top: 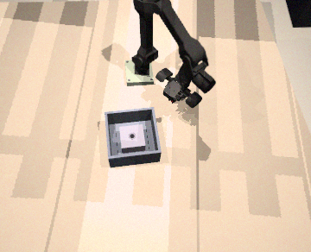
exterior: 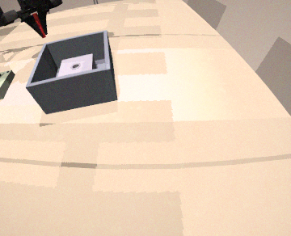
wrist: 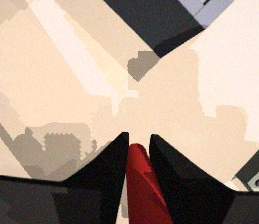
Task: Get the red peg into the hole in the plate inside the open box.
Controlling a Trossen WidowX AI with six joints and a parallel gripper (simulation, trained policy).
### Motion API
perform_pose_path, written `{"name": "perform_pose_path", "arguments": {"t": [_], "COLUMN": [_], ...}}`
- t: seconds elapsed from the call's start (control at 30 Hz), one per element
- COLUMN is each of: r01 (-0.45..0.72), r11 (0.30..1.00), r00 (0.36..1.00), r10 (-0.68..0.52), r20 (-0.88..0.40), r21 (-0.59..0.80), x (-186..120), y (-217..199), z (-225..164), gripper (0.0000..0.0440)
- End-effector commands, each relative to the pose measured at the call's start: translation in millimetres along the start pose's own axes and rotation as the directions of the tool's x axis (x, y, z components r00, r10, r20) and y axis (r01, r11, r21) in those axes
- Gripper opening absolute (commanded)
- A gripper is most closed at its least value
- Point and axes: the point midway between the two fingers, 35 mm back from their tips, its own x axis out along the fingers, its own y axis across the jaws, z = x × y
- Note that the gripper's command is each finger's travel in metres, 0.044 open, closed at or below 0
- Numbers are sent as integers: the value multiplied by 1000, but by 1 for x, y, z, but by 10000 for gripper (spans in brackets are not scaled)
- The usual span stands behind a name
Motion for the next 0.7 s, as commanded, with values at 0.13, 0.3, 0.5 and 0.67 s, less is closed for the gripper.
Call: {"name": "perform_pose_path", "arguments": {"t": [0.13, 0.3, 0.5, 0.67], "r01": [-12, -18, -21, -17], "r11": [995, 987, 976, 967], "r00": [998, 995, 991, 987], "r10": [6, 2, -9, -23], "r20": [65, 100, 135, 156], "r21": [96, 158, 219, 254], "x": [-12, -14, -12, -5], "y": [2, 2, 1, -3], "z": [37, 62, 92, 116], "gripper": [0, 0, 0, 0]}}
